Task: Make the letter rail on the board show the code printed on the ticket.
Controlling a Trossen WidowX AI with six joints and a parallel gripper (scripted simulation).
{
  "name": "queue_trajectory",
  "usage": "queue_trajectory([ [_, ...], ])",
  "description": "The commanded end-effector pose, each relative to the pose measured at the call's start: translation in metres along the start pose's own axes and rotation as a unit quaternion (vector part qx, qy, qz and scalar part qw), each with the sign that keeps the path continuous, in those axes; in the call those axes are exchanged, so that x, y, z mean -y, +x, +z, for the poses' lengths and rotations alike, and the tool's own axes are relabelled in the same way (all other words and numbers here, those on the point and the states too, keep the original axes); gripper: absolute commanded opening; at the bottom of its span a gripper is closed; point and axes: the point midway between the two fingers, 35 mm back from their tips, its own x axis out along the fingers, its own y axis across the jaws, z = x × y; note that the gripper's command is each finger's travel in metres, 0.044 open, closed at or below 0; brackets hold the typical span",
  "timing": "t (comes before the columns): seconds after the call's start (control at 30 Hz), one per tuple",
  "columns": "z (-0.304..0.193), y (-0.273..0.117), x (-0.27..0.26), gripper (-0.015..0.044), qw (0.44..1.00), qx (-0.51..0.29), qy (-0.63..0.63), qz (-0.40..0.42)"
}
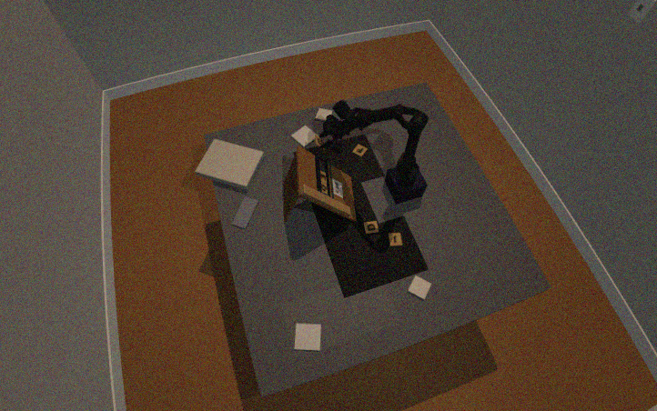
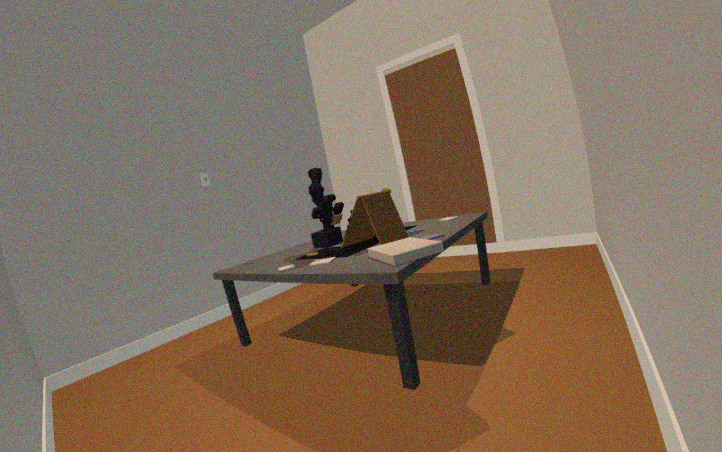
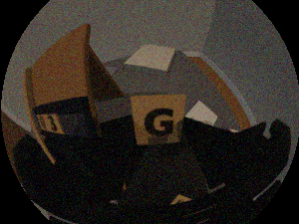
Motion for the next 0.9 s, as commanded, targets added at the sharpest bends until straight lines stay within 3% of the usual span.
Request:
queue_trajectory([
  [0.0, -0.002, 0.000, -0.003, 0.0000, 1.000, -0.001, 0.003, -0.002],
  [0.87, -0.001, 0.000, -0.016, 0.0000, 1.000, -0.001, 0.003, -0.001],
])
